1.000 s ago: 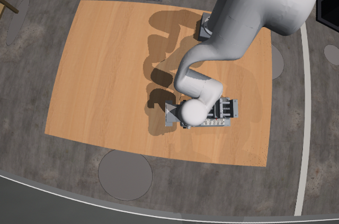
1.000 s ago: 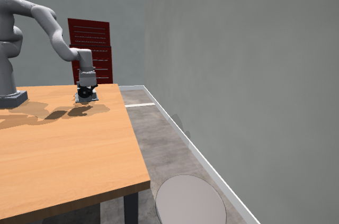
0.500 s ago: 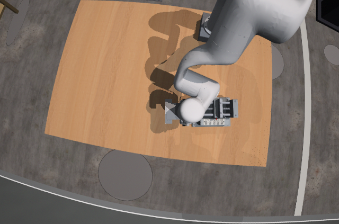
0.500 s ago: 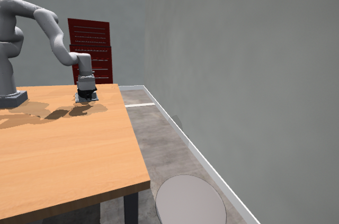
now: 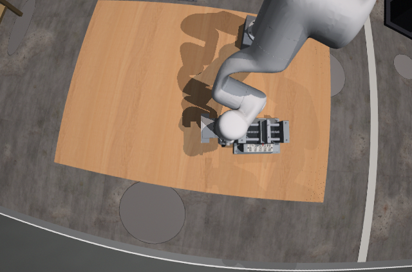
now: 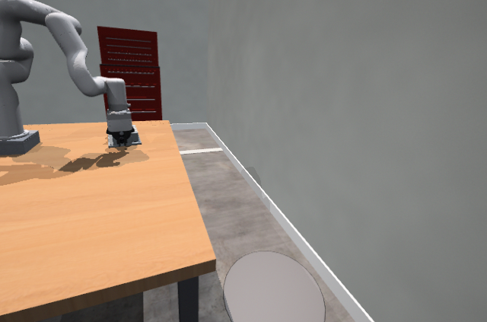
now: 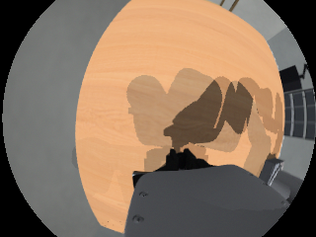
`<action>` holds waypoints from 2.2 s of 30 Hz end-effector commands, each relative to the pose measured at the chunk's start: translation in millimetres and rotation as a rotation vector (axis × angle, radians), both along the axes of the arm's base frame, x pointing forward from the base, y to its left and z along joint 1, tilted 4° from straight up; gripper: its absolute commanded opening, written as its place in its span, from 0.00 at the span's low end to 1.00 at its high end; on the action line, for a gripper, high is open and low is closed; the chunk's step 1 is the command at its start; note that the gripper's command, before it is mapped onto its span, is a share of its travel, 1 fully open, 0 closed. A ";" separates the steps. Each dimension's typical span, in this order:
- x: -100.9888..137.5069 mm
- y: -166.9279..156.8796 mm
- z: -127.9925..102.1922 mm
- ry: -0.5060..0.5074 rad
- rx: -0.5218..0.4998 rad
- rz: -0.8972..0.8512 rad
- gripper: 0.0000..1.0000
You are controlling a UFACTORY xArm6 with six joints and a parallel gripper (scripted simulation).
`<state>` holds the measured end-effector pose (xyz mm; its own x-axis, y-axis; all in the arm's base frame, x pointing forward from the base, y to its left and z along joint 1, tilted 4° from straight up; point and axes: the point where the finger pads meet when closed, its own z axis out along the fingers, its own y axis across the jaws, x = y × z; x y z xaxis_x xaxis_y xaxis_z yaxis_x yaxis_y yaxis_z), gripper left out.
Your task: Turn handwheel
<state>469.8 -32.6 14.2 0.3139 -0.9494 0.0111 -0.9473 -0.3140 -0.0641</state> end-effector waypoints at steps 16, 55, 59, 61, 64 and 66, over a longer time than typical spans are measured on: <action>-21.7 -7.3 14.7 -0.002 0.000 0.000 0.06; -19.6 -6.3 45.1 -0.002 0.000 0.000 0.06; -19.5 -6.2 45.3 -0.002 0.000 0.000 0.06; -19.4 -6.2 45.4 -0.002 0.000 0.000 0.06; -19.4 -6.2 45.5 -0.002 0.000 0.000 0.06; -19.4 -6.2 45.5 -0.002 0.000 0.000 0.06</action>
